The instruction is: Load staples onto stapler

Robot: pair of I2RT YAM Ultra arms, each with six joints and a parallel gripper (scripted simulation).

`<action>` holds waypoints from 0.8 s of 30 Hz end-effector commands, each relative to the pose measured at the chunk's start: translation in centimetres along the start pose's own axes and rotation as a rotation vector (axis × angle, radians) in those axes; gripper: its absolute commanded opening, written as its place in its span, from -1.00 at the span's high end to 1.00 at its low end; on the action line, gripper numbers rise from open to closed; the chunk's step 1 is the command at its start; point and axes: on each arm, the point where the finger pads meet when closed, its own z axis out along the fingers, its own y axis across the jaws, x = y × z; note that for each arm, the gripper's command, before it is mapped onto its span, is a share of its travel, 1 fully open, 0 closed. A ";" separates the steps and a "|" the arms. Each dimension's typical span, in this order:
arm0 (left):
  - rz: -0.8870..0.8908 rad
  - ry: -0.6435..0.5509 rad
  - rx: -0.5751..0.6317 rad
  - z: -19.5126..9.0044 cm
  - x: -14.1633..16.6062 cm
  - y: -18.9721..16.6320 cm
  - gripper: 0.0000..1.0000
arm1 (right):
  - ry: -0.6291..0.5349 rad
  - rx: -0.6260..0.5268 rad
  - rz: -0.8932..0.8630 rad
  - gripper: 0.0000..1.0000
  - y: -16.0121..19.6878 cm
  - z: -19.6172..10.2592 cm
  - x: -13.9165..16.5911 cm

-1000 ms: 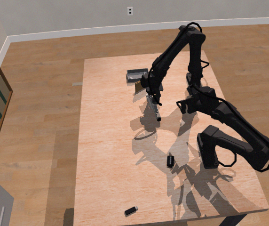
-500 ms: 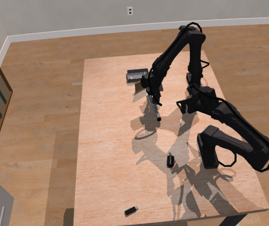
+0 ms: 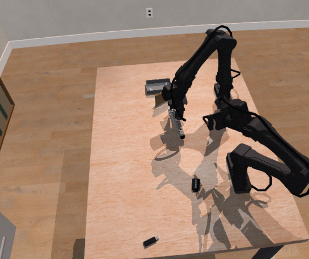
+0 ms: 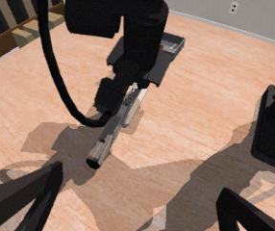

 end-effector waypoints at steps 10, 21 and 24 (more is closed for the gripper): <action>0.002 -0.024 -0.007 -0.4 -0.5 0.1 -1.00 | -0.019 0.048 0.014 0.62 -0.4 -3.6 -0.3; 0.002 -0.024 -0.007 -0.4 -0.5 0.1 -1.00 | -0.011 0.010 0.011 0.62 -0.6 -7.0 0.0; 0.002 -0.024 -0.007 -0.4 -0.5 0.1 -1.00 | -0.014 -0.004 0.003 0.62 -0.4 -6.3 -0.2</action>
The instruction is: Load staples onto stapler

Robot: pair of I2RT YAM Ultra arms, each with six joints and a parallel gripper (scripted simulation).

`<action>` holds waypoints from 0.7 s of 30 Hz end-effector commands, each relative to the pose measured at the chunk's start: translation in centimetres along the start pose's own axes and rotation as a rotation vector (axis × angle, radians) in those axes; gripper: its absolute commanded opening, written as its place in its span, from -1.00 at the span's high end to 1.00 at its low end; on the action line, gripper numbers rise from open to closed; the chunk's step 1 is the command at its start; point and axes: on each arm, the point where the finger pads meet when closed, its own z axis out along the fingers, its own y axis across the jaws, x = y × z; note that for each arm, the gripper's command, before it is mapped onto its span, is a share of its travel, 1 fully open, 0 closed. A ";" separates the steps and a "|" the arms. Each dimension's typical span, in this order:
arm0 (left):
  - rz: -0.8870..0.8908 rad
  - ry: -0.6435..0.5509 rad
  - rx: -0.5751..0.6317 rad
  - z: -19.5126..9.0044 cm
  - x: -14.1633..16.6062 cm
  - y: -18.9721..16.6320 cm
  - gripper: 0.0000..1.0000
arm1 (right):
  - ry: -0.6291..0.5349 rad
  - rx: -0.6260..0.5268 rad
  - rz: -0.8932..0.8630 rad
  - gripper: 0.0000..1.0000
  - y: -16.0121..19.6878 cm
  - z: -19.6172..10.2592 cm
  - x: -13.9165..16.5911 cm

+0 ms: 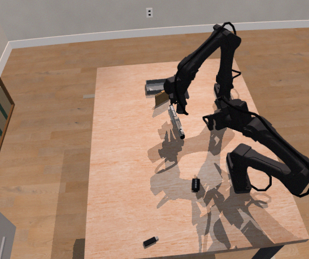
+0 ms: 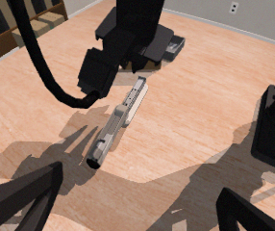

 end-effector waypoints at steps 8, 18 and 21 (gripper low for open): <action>0.002 -0.024 -0.007 -0.4 -0.5 0.1 -1.00 | -0.034 -0.027 0.080 -0.07 0.7 -0.1 -0.2; 0.002 -0.024 -0.007 -0.4 -0.5 0.1 -1.00 | -0.249 0.075 0.568 -1.00 -0.1 -0.7 0.6; 0.002 -0.024 -0.007 -0.4 -0.5 0.1 -1.00 | -0.268 0.083 0.611 -1.00 -0.1 -0.7 0.8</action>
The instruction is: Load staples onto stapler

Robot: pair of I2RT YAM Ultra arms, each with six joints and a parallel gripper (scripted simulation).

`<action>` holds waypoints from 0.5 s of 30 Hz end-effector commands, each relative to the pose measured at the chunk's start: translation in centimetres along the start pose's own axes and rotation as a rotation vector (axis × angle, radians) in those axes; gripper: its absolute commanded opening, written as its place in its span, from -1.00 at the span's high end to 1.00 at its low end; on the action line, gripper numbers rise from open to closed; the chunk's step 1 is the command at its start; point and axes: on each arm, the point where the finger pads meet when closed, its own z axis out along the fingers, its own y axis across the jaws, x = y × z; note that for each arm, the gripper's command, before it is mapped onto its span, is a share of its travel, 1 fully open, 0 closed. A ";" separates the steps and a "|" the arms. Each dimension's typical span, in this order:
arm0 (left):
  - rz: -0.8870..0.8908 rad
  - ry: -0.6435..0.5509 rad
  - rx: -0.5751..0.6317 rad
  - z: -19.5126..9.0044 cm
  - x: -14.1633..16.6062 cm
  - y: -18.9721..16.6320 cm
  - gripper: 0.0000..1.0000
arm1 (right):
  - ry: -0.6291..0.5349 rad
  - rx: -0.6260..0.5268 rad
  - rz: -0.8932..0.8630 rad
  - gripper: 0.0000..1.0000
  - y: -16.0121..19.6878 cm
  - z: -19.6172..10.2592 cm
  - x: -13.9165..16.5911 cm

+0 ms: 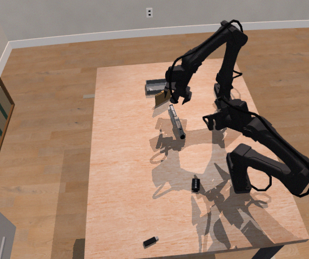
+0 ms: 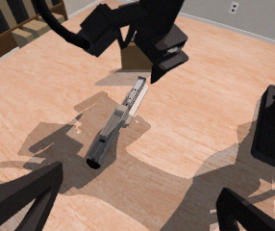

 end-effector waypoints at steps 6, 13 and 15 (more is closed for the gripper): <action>0.002 -0.024 -0.007 -0.4 -0.5 0.1 -1.00 | -0.215 0.091 0.379 -1.00 -1.0 -0.7 -0.7; 0.002 -0.024 -0.007 -0.4 -0.5 0.1 -1.00 | -0.324 0.136 0.631 -1.00 -1.3 -1.0 0.1; 0.002 -0.024 -0.007 -0.4 -0.5 0.1 -1.00 | -0.357 0.147 0.698 -1.00 -1.3 -1.2 0.2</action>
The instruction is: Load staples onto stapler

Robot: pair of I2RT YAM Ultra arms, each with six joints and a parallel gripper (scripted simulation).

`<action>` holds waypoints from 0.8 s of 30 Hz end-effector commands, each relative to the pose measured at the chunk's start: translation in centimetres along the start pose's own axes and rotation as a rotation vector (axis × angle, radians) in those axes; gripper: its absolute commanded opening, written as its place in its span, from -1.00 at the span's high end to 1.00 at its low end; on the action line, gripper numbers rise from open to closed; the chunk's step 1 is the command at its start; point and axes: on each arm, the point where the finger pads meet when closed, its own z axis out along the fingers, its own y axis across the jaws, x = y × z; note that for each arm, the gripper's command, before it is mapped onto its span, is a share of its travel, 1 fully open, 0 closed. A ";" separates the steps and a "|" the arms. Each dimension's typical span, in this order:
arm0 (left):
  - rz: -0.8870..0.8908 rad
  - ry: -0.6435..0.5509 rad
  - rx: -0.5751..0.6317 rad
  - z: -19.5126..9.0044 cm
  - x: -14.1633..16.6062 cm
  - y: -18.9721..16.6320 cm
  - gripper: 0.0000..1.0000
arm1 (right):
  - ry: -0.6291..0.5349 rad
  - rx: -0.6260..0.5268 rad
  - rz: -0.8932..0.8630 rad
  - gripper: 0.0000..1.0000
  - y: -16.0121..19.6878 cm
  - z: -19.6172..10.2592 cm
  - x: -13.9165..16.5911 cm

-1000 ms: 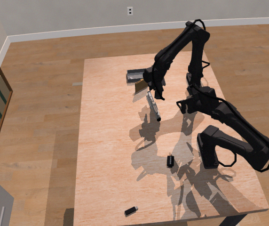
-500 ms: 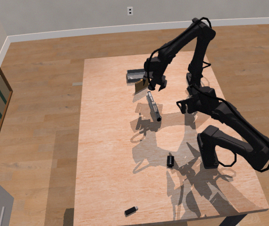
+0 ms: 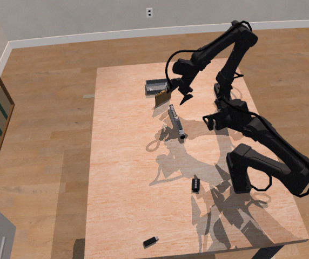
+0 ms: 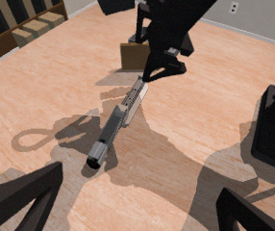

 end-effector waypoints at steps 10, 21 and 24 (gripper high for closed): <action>0.002 -0.024 -0.007 -0.4 -0.5 0.1 -1.00 | -0.231 0.105 0.428 -1.00 -1.2 -0.9 -0.6; 0.002 -0.024 -0.007 -0.4 -0.5 0.1 -1.00 | -0.220 0.089 0.408 -1.00 -0.6 -0.8 -0.1; 0.002 -0.024 -0.007 -0.4 -0.5 0.1 -1.00 | -0.220 0.089 0.408 -1.00 -0.6 -0.8 -0.1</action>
